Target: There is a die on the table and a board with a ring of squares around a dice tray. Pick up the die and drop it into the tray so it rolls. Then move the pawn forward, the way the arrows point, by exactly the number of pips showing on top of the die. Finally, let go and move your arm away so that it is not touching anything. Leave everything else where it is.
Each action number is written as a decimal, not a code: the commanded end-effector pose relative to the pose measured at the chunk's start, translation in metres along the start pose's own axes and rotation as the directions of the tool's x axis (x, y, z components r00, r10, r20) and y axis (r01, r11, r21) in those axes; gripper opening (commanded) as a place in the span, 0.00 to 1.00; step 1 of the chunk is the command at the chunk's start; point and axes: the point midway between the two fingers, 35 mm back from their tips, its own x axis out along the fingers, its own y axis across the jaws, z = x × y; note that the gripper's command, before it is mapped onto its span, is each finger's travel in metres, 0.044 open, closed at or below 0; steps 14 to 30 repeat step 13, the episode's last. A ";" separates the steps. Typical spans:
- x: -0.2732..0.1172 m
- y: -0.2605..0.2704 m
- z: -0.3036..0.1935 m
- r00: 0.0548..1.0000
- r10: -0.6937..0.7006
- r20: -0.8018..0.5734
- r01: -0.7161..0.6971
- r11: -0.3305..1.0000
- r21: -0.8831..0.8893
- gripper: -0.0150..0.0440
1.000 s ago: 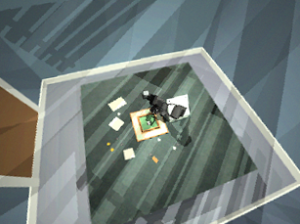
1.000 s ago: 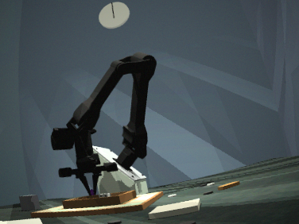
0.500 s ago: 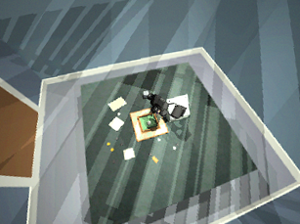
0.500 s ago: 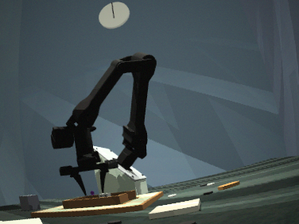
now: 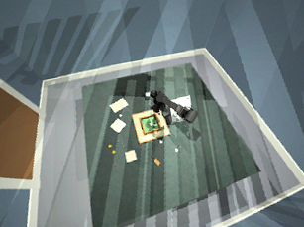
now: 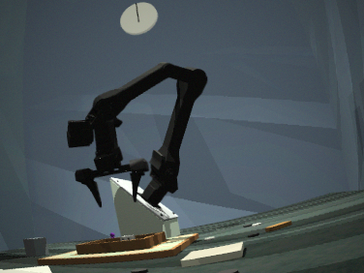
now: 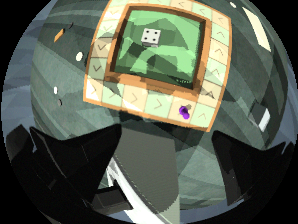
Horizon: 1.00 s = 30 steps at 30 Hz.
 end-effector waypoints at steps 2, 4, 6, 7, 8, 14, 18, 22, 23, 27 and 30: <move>-0.037 0.035 0.006 1.000 -0.009 0.003 0.009 0.988 0.156 1.00; -0.037 0.035 0.006 1.000 -0.009 0.003 0.009 0.988 0.156 1.00; -0.037 0.035 0.006 1.000 -0.009 0.003 0.009 0.988 0.156 1.00; -0.031 0.028 0.007 1.000 -0.012 0.009 0.011 0.993 0.116 1.00; -0.031 0.028 0.007 1.000 -0.012 0.009 0.011 0.993 0.116 1.00; -0.031 0.028 0.007 1.000 -0.012 0.009 0.011 0.993 0.116 1.00; -0.031 0.028 0.007 1.000 -0.012 0.009 0.011 0.993 0.116 1.00; -0.031 0.028 0.007 1.000 -0.012 0.009 0.011 0.993 0.116 1.00; -0.031 0.028 0.007 1.000 -0.012 0.009 0.011 0.993 0.116 1.00; -0.031 0.028 0.007 1.000 -0.012 0.009 0.011 0.993 0.116 1.00; -0.031 0.028 0.007 1.000 -0.012 0.009 0.011 0.993 0.116 1.00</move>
